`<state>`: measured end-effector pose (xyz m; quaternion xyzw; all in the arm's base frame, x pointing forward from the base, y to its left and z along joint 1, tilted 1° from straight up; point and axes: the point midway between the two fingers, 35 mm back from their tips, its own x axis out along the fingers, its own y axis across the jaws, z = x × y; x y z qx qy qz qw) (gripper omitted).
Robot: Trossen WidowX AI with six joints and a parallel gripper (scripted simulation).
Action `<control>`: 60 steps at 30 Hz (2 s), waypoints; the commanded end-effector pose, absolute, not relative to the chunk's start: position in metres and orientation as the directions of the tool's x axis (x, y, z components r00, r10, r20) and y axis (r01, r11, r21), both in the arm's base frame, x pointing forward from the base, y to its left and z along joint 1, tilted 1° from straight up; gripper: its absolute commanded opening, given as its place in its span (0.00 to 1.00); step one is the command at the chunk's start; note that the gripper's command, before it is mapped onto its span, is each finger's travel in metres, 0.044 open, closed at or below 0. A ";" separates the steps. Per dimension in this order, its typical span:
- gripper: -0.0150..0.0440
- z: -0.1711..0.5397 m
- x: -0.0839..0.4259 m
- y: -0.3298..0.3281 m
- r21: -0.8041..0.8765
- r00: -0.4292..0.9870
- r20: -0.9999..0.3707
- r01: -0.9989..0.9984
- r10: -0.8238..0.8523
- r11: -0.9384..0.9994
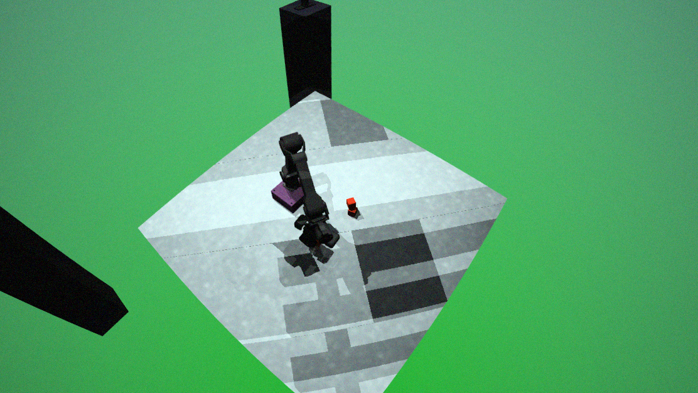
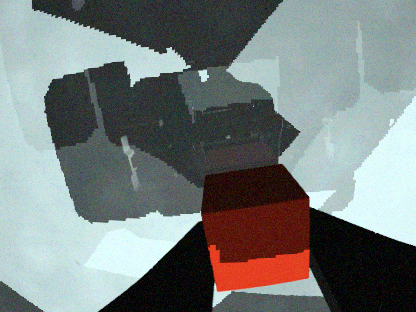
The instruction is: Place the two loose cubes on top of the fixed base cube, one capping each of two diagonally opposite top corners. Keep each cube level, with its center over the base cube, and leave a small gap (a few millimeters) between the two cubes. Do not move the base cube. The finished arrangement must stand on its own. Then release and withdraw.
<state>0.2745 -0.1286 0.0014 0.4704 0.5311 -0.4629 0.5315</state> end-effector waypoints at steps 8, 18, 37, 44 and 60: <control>0.43 0.035 0.280 -0.132 0.018 0.018 -1.000 0.992 0.000 0.125; 0.43 0.067 0.279 -0.132 0.018 0.018 -1.000 0.992 0.000 0.125; 0.43 0.107 0.279 -0.120 0.018 0.018 -1.000 0.985 0.001 0.171; 0.43 0.106 0.289 -0.100 0.019 0.019 -1.000 0.965 0.003 0.261; 0.43 0.103 0.305 -0.051 0.022 0.021 -1.000 0.889 0.007 0.457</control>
